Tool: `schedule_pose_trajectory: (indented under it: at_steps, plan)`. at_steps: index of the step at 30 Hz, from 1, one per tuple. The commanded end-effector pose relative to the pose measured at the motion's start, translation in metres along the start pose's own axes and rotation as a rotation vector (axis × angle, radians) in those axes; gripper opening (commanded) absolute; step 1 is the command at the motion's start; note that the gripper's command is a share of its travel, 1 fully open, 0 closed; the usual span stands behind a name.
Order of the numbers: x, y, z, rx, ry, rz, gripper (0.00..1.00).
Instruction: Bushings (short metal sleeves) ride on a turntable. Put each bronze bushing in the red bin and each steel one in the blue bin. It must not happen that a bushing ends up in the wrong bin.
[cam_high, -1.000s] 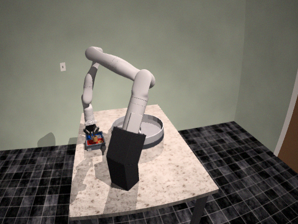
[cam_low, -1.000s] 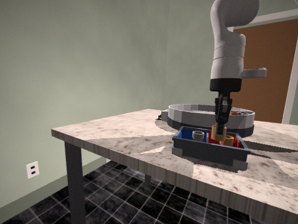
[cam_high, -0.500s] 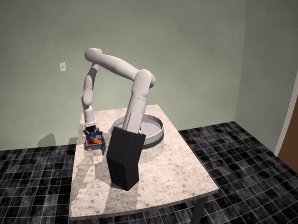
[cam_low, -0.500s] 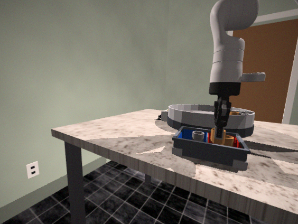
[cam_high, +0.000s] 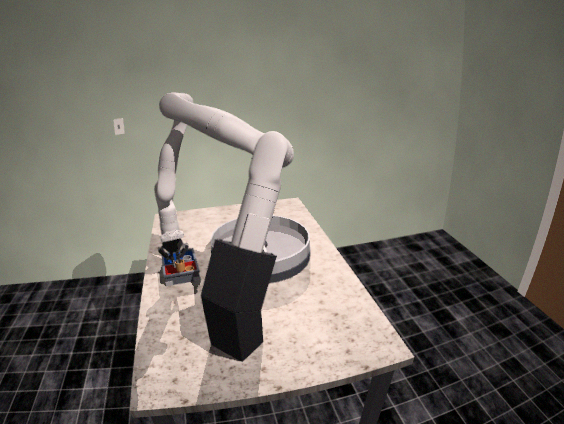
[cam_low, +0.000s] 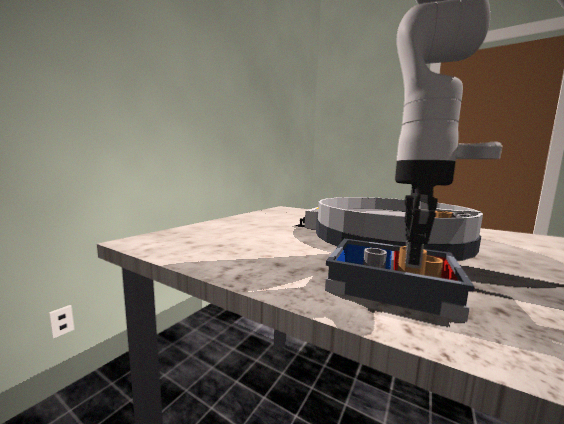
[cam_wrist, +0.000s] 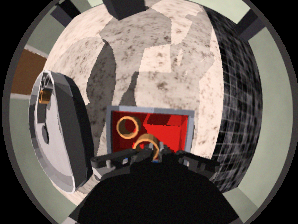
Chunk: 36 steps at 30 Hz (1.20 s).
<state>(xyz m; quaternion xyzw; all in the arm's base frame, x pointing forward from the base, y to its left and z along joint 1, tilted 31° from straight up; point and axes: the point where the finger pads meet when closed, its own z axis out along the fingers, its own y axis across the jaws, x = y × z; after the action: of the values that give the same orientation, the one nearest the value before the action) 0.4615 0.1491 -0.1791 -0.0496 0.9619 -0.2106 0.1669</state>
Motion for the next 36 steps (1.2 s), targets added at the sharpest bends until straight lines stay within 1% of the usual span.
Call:
schedule_pose_trajectory:
  at_steps: [1,4,9,21,26,36]
  plan:
    - [0.001,0.000,0.002,0.001,0.001,-0.001,0.00]
    - [0.001,0.000,0.002,0.001,0.001,-0.001,0.00]
    - [0.001,0.000,0.008,0.001,0.001,-0.001,0.00]
    - [0.001,0.000,0.008,0.001,0.001,-0.001,0.00]
    - [0.001,0.000,0.014,0.001,0.001,-0.001,0.00]
    - [0.001,0.000,0.020,0.001,0.001,-0.001,0.00]
